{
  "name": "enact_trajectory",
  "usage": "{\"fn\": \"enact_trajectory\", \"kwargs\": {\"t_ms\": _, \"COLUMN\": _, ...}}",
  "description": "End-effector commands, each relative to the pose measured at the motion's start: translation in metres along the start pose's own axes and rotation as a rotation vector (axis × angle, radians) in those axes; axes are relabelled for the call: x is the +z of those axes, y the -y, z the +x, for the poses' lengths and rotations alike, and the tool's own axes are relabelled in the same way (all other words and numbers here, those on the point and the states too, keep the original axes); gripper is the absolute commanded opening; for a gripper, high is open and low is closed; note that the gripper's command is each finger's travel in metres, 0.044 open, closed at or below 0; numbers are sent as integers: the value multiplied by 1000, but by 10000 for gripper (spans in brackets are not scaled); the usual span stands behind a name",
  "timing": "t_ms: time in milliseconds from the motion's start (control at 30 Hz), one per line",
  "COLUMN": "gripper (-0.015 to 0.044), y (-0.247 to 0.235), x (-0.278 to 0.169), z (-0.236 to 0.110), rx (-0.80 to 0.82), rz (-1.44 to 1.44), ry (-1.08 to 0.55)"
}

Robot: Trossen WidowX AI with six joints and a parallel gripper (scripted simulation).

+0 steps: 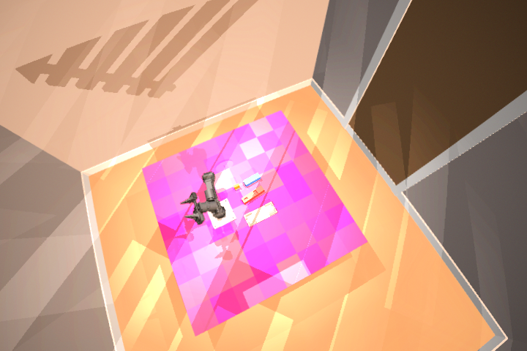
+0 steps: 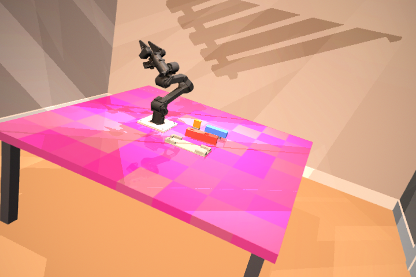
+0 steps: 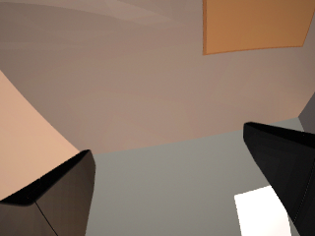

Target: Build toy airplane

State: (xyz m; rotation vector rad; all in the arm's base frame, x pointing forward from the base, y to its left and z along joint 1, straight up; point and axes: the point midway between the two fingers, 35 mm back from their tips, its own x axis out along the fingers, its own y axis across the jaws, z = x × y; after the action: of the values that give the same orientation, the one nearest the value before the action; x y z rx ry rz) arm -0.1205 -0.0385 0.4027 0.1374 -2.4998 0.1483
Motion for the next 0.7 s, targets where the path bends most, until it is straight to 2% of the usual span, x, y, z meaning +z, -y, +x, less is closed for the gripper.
{"fn": "enact_trajectory", "kwargs": {"t_ms": 0, "gripper": 426, "y": 0, "x": 0, "z": 0, "rx": 0, "rz": 0, "ry": 0}}
{"fn": "enact_trajectory", "kwargs": {"t_ms": 100, "gripper": 440, "y": 23, "x": -6, "z": 2, "rx": -92, "rz": -83, "ry": -14}}
{"fn": "enact_trajectory", "kwargs": {"t_ms": 333, "gripper": 440, "y": 130, "x": -36, "z": -21, "rx": -519, "rz": -443, "ry": -187}}
{"fn": "enact_trajectory", "kwargs": {"t_ms": 533, "gripper": 440, "y": 205, "x": -64, "z": -81, "rx": -853, "rz": -698, "ry": -477}}
{"fn": "enact_trajectory", "kwargs": {"t_ms": 667, "gripper": 440, "y": 236, "x": -81, "z": -131, "rx": -1024, "rz": -821, "ry": -710}}
